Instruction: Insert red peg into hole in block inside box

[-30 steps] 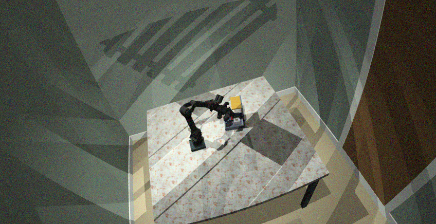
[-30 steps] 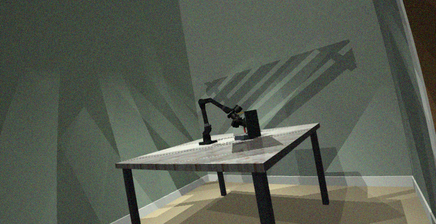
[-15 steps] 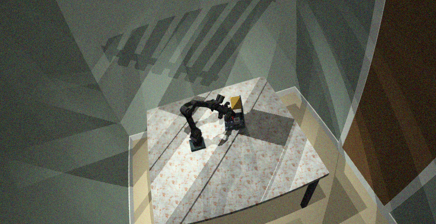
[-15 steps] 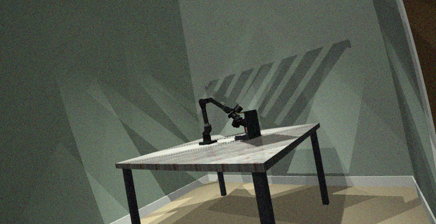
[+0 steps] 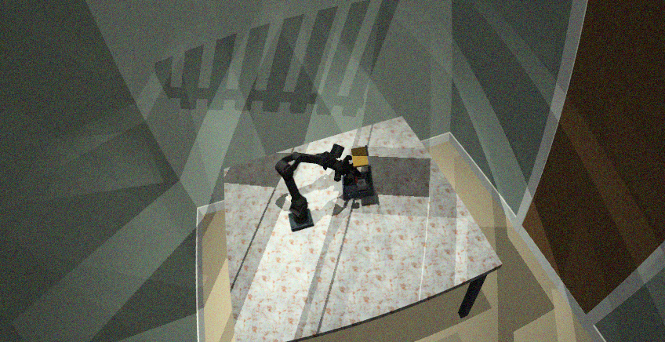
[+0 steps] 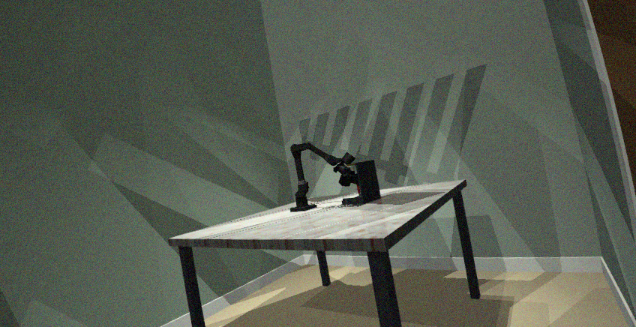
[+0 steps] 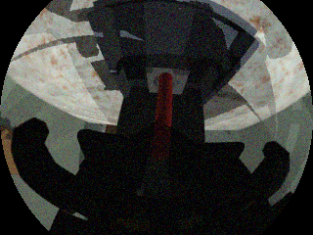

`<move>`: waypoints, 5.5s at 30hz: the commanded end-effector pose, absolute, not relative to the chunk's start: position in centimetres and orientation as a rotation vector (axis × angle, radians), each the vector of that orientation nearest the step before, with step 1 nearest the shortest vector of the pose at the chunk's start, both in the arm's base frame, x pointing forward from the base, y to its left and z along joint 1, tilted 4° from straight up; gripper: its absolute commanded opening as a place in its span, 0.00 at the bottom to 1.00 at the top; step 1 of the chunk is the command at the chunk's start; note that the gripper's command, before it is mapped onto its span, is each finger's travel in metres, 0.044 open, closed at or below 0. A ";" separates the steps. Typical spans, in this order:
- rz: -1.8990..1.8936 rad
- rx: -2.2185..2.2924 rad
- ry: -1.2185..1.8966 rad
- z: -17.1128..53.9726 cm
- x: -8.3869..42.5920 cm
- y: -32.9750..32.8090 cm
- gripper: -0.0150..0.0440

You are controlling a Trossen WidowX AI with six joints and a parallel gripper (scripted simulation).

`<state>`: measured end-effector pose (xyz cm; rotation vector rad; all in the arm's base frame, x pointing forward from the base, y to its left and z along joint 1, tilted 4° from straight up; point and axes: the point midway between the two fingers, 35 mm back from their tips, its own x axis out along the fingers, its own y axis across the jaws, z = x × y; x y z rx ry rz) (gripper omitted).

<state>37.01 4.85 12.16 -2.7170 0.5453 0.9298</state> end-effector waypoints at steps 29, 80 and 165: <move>0.923 -2.720 0.540 12.4 38.7 4.3 0.25; 0.923 -2.720 0.540 9.1 39.5 4.4 0.25; 0.943 -2.707 0.541 11.1 30.6 8.7 1.00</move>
